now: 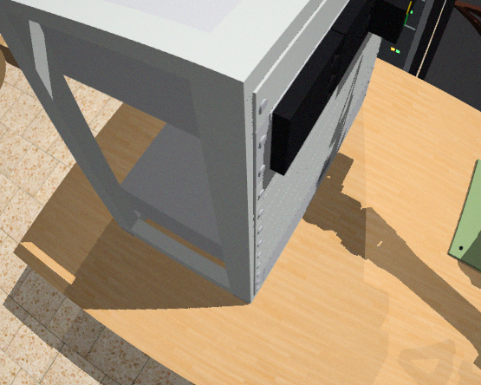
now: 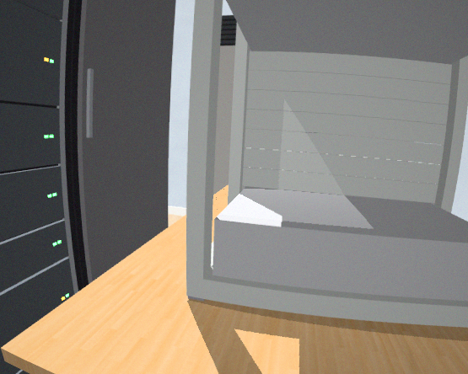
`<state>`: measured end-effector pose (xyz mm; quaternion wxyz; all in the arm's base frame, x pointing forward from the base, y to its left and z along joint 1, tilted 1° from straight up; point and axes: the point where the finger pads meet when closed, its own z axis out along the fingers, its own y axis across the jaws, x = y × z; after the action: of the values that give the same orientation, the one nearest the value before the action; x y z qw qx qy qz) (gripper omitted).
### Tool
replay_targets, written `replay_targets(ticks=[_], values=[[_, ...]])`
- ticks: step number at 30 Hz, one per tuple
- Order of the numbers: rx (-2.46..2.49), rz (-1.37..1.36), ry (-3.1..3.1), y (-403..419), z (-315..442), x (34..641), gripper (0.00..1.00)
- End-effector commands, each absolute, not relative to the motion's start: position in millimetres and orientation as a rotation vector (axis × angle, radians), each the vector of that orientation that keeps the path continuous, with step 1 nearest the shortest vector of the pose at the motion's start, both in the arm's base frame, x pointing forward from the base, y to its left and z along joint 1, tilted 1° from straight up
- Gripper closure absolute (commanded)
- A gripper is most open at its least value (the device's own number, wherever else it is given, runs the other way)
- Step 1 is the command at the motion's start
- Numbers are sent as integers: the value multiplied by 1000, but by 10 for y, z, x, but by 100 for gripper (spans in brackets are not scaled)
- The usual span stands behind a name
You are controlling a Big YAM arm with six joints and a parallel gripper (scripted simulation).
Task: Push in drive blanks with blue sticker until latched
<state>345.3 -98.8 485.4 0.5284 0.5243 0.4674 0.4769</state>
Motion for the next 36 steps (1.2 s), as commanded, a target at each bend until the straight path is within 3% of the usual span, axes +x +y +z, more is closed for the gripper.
replay_targets(ticks=[1,36], values=[[1225,1154,1080,-1030,5131,3438,0],[1211,1161,1080,-983,5168,3409,0]])
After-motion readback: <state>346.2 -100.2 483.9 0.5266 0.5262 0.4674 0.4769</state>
